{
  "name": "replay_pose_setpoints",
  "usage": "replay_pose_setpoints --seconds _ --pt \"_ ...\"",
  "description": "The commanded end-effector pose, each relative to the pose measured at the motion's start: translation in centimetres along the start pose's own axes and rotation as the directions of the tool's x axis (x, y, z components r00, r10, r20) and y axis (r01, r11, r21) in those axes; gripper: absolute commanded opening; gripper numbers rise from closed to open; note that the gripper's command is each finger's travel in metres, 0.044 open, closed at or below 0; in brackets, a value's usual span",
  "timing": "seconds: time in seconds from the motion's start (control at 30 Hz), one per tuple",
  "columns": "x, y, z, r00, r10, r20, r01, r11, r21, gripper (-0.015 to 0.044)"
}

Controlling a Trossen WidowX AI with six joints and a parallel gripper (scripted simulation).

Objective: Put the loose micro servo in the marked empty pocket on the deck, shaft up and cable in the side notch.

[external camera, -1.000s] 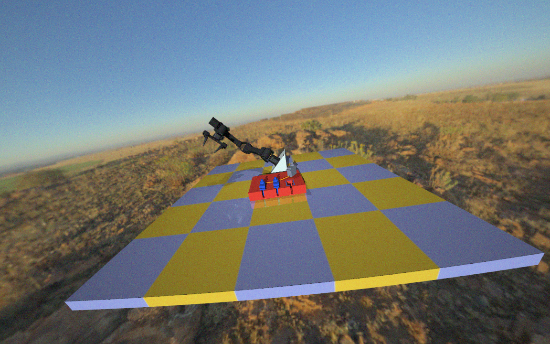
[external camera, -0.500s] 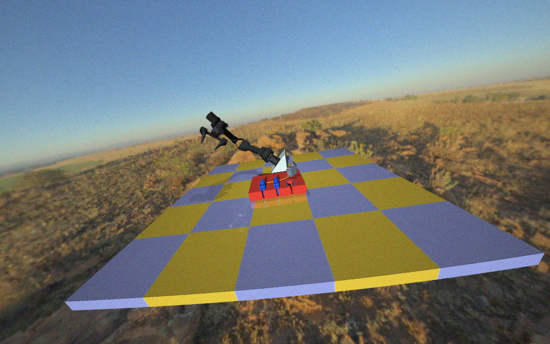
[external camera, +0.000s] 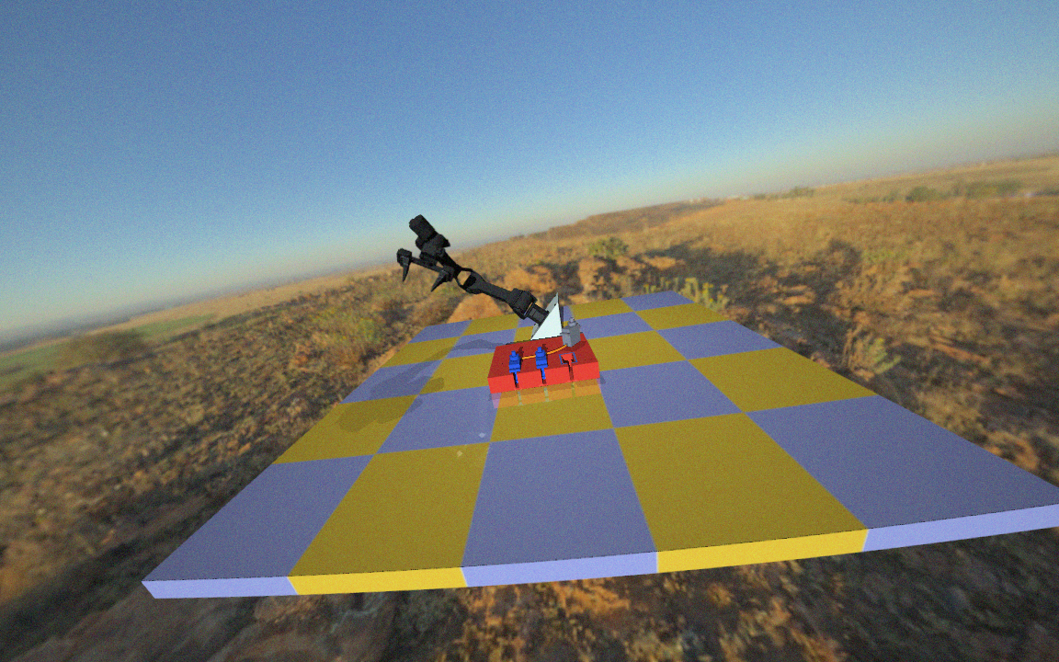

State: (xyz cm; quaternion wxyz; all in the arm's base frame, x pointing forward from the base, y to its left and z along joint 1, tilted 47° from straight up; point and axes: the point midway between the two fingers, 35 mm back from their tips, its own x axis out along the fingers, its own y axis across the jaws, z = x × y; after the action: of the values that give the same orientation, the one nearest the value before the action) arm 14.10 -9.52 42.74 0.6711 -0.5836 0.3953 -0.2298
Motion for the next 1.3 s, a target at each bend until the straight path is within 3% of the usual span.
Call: replay_pose_setpoints --seconds 0.0,0.87,1.27 --pt "0.5 1.1 2.1 0.999 0.041 0.026 -0.042 0.999 0.008 0.0440" --pt "2.1 5.5 9.5 0.975 0.201 0.097 -0.211 0.972 0.106 0.0440" --pt "3.2 12.5 16.1 0.924 0.374 0.082 -0.382 0.885 0.265 0.0440"
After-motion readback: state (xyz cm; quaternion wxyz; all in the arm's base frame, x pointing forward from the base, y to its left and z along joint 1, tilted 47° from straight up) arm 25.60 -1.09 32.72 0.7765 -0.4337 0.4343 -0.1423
